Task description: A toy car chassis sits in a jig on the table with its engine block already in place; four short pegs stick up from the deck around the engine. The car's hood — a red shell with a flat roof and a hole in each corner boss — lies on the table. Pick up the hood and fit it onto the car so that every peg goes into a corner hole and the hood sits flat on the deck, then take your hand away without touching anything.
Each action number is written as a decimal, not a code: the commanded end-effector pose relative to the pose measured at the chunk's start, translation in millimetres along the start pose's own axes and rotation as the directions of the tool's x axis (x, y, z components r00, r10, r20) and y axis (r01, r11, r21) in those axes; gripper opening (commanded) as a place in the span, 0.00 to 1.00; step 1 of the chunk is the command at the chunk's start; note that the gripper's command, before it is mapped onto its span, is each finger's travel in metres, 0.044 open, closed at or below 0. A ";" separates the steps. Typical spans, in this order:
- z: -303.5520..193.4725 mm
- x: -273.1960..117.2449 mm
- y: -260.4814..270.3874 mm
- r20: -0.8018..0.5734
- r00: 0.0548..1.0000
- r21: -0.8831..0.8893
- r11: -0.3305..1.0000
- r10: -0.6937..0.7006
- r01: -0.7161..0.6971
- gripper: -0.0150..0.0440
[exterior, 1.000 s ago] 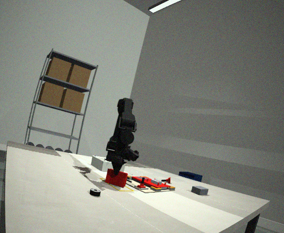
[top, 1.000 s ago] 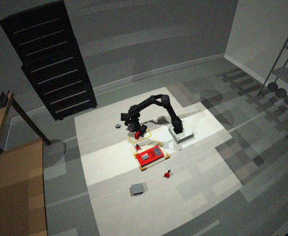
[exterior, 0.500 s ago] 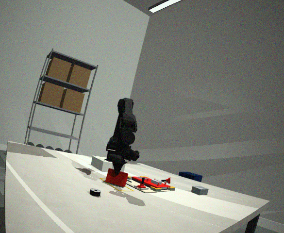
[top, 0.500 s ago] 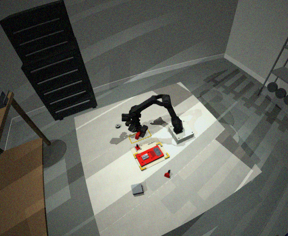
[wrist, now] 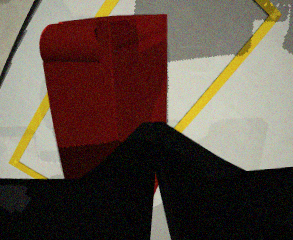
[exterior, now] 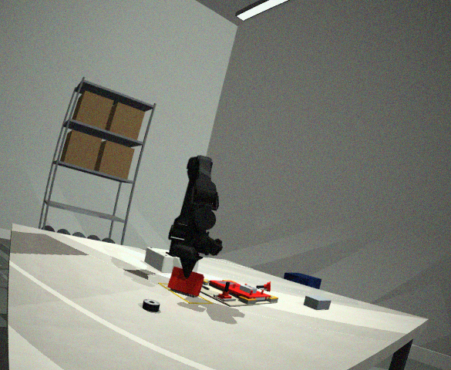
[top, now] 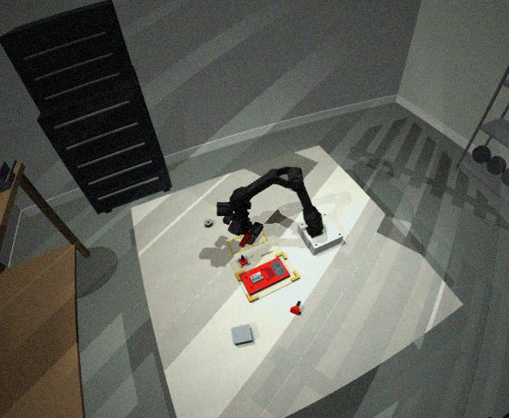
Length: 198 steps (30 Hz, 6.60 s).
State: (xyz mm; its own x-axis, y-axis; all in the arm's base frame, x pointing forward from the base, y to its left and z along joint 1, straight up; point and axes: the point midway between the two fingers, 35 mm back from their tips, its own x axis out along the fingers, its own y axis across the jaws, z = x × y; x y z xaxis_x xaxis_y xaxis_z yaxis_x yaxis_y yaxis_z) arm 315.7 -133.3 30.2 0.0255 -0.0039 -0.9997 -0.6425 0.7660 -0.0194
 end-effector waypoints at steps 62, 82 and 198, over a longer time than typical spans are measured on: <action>-21.7 -25.7 36.7 -0.004 1.000 0.166 0.986 0.002 -0.002 0.83; -21.6 -13.5 35.9 -0.004 1.000 0.166 0.986 0.002 -0.002 1.00; -24.5 46.2 36.6 -0.002 1.000 0.170 0.985 0.004 -0.004 0.68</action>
State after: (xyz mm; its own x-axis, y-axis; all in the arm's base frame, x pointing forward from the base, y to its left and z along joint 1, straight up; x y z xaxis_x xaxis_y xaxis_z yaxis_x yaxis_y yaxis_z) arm 274.7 -121.2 -17.3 0.0212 -0.0023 -0.9998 -0.5034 0.8640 -0.0127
